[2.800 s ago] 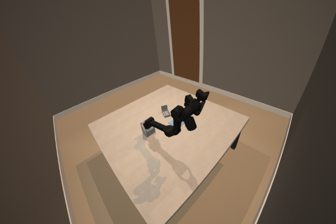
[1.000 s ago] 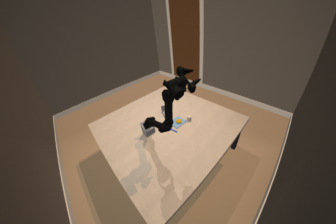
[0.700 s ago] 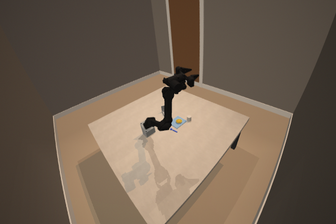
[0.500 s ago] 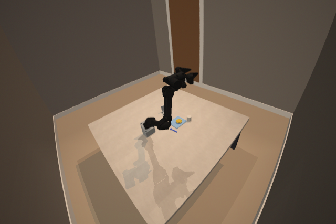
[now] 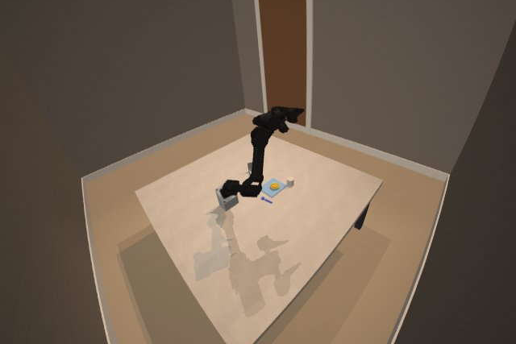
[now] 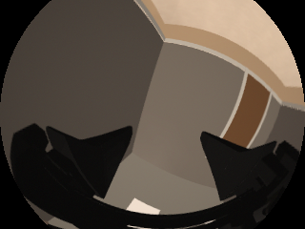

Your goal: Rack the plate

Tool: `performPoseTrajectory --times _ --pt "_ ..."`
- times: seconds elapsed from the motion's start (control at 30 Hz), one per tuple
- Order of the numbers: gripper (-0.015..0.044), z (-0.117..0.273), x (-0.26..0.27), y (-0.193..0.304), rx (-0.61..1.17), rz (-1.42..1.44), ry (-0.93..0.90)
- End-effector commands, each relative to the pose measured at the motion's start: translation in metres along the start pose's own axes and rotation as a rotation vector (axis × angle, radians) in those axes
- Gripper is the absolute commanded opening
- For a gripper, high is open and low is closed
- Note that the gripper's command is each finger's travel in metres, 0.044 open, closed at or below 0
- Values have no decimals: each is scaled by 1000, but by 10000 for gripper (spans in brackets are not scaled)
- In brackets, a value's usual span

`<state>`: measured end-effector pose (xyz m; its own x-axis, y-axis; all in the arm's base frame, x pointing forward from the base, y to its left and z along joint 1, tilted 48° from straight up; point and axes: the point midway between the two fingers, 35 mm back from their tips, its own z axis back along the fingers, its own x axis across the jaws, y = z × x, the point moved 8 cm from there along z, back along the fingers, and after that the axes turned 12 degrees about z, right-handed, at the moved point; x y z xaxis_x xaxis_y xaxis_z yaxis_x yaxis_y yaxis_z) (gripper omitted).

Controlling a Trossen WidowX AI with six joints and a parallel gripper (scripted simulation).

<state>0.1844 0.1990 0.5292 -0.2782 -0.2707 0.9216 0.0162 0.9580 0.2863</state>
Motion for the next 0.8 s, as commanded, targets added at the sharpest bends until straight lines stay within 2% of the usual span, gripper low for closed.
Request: performPoseTrajectory --times 0.0,0.77 --pt "400 -10 -18 3 -12 121 22" --pt "400 -49 -85 -12 -65 616 157"
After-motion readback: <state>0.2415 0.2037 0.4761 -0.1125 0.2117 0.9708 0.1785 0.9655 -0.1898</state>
